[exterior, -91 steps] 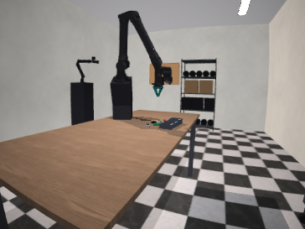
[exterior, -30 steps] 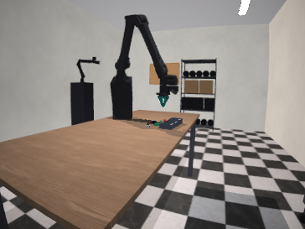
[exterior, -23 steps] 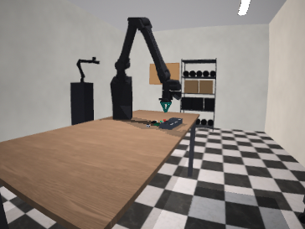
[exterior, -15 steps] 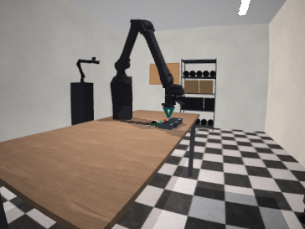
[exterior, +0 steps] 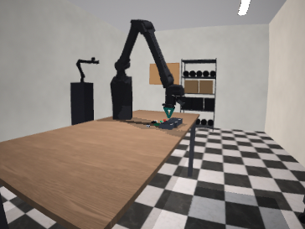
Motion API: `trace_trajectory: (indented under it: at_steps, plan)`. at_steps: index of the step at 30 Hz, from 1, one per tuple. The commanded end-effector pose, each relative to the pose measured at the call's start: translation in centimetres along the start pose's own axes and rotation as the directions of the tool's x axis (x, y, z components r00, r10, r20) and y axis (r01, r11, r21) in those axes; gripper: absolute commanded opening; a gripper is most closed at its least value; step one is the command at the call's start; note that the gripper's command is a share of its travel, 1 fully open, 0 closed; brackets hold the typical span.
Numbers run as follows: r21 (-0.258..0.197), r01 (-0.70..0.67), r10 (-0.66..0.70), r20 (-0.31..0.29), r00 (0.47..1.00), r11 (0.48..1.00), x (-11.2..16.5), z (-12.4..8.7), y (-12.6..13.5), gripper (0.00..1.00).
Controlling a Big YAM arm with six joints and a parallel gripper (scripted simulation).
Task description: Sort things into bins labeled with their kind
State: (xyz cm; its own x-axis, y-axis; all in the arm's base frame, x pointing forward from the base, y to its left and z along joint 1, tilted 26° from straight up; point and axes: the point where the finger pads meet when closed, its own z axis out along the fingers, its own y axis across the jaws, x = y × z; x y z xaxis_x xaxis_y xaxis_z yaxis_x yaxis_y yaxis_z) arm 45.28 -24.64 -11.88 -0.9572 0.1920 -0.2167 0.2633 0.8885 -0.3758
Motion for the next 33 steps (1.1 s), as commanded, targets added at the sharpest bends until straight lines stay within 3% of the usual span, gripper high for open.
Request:
trace_trajectory:
  at_steps: [1, 16, 17, 20, 33]
  plan:
    - [0.003, -0.006, 0.006, 0.016, 1.000, 1.000, -0.2, -0.6, -0.8, 0.08]
    - [0.003, -0.008, 0.008, 0.020, 1.000, 1.000, -0.2, -0.7, -0.8, 0.08]
    - [-0.001, 0.002, -0.002, -0.004, 1.000, 1.000, 0.8, 0.8, -0.3, 0.08]
    - [0.004, -0.006, 0.006, 0.018, 1.000, 1.000, -0.6, 1.4, -0.7, 0.08]
    - [0.003, -0.005, 0.005, 0.015, 1.000, 1.000, -0.4, 4.4, -0.7, 0.08]
